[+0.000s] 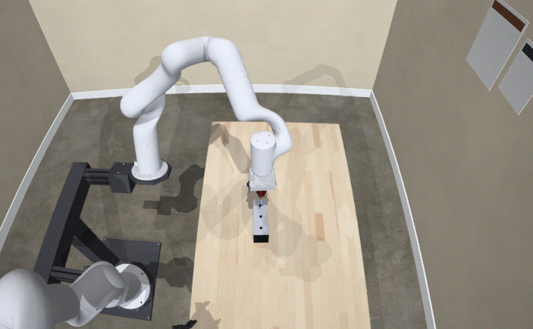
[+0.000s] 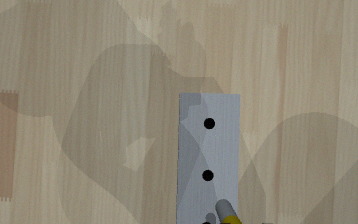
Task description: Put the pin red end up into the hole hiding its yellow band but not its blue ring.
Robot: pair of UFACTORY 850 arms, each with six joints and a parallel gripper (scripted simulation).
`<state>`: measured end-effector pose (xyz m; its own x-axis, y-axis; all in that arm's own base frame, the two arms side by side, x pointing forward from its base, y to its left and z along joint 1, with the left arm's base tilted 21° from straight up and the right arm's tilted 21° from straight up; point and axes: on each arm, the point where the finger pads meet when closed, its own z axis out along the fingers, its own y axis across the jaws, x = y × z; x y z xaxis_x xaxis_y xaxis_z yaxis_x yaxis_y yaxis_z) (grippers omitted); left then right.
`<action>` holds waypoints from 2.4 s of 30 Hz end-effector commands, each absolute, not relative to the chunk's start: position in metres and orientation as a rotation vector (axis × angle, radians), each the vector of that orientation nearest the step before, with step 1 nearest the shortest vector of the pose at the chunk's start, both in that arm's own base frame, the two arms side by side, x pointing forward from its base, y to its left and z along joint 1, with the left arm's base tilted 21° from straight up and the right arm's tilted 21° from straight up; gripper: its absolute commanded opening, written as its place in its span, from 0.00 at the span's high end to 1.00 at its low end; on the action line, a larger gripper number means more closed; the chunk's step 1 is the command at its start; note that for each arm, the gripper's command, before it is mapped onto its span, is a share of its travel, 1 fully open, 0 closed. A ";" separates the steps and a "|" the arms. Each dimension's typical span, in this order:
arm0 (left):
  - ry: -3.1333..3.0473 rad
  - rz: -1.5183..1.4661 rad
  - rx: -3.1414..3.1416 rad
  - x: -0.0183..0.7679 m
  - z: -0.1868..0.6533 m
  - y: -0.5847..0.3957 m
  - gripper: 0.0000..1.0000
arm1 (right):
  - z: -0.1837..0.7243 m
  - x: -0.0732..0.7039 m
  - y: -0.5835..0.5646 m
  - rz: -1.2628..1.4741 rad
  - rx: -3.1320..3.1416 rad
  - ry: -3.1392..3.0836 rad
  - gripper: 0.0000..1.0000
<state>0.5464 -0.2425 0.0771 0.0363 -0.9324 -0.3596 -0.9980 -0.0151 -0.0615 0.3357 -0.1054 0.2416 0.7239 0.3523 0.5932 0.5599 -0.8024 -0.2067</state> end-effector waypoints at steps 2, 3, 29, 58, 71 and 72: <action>1.964 0.304 -2.022 0.551 0.013 -0.217 1.00 | 0.242 0.336 -0.106 -0.772 -2.555 -0.707 0.00; 1.964 0.304 -2.022 0.552 0.008 -0.216 1.00 | 0.242 0.336 -0.106 -0.772 -2.555 -0.707 0.00; 1.964 0.302 -2.022 0.554 -0.020 -0.205 1.00 | 0.242 0.336 -0.106 -0.772 -2.555 -0.707 0.00; 1.964 0.301 -2.022 0.554 -0.020 -0.205 1.00 | 0.242 0.336 -0.106 -0.772 -2.555 -0.707 0.00; 1.964 0.301 -2.022 0.552 -0.021 -0.205 1.00 | 0.242 0.336 -0.106 -0.772 -2.555 -0.707 0.00; 1.964 0.301 -2.022 0.552 -0.021 -0.205 1.00 | 0.242 0.336 -0.106 -0.772 -2.555 -0.707 0.00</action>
<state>0.5510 -0.2044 -0.0219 0.0397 -0.9327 -0.3583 -0.9975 -0.0159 -0.0691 0.3357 -0.1054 0.2416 0.7239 0.3523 0.5932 0.5599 -0.8024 -0.2067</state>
